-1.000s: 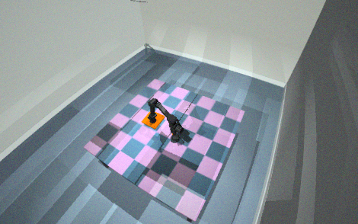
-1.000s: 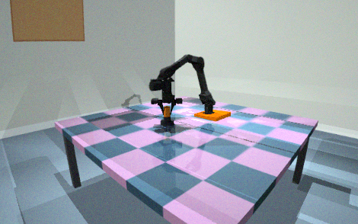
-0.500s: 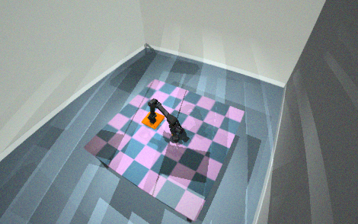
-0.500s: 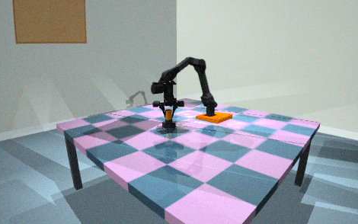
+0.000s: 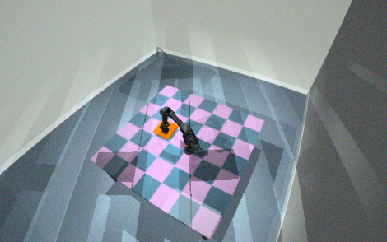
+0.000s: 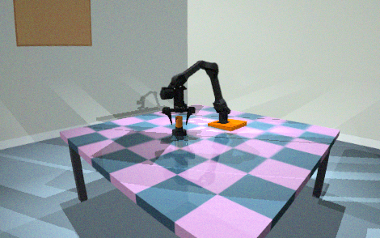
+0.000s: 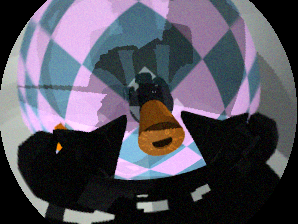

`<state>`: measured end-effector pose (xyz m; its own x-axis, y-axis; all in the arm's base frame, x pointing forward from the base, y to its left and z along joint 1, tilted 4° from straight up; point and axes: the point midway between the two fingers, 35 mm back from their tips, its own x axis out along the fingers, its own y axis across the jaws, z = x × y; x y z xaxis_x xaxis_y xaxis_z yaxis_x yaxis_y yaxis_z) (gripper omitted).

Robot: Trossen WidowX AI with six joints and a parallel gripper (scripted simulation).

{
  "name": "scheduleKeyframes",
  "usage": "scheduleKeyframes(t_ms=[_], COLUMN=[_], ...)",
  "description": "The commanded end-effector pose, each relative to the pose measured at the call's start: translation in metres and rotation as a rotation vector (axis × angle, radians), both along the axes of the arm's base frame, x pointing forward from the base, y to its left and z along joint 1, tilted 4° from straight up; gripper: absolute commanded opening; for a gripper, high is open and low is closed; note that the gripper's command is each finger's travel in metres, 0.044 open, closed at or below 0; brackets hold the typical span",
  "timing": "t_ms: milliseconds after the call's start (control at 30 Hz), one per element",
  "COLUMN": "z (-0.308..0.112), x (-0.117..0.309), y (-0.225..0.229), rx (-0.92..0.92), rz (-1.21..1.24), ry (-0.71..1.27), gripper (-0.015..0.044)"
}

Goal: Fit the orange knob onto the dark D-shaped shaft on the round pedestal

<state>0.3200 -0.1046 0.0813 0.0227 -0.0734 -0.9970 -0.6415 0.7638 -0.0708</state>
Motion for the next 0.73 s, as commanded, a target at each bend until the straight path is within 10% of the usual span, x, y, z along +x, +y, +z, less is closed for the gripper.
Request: scheduleKeyframes(t_ms=[0,700], z=[0.0,0.096], x=[0.0,0.002], y=[0.0,0.006], rx=[0.0,0.0], rz=[0.0,0.0], ry=[0.0,-0.001], gripper=[0.044,0.044])
